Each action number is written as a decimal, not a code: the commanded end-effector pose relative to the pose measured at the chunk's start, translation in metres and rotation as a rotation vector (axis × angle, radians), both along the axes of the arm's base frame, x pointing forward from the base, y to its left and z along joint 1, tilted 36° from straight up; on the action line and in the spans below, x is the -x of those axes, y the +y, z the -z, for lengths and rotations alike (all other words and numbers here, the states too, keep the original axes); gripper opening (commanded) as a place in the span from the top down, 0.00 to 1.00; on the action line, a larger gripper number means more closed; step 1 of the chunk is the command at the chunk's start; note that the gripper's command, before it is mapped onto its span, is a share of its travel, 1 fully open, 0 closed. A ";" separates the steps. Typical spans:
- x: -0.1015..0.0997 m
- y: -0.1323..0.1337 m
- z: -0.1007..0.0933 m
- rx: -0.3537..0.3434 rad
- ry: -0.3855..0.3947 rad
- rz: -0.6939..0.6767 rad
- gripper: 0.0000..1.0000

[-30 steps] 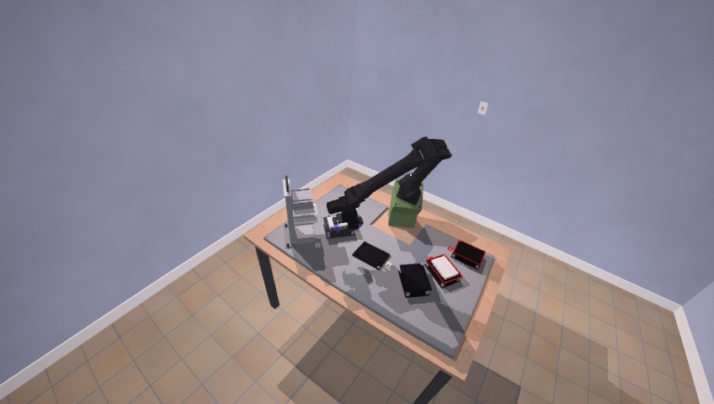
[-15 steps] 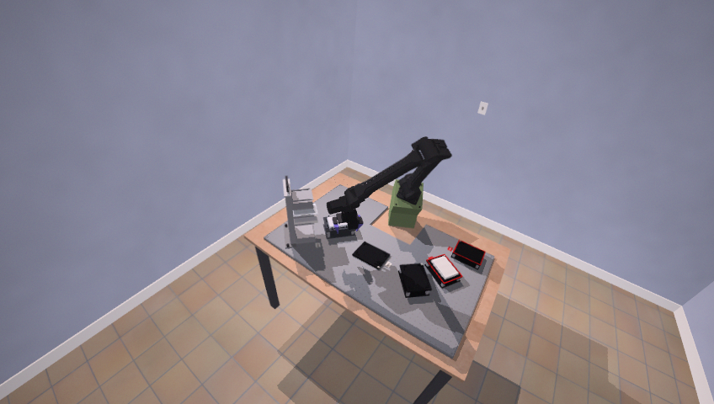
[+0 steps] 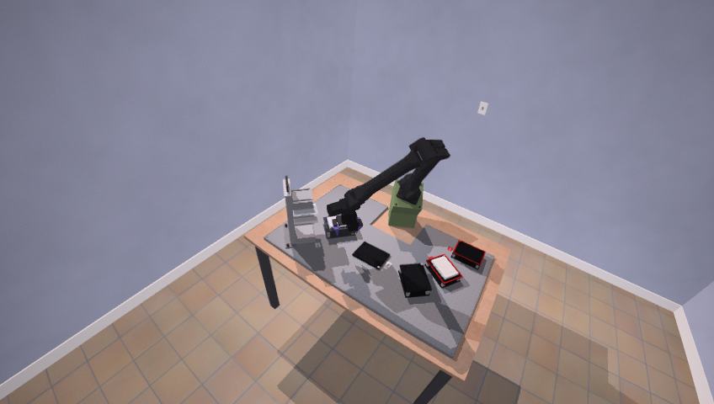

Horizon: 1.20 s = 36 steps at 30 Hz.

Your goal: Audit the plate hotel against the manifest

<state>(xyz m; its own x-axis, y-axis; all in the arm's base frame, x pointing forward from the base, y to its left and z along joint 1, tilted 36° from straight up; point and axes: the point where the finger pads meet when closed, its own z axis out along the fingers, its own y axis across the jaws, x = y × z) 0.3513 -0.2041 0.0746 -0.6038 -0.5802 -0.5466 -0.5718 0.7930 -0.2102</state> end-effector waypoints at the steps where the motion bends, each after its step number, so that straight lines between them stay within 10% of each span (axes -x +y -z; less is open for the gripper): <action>1: -0.007 0.002 0.006 -0.004 0.000 0.002 0.00; 36: -0.024 0.000 0.020 0.011 -0.017 0.007 0.00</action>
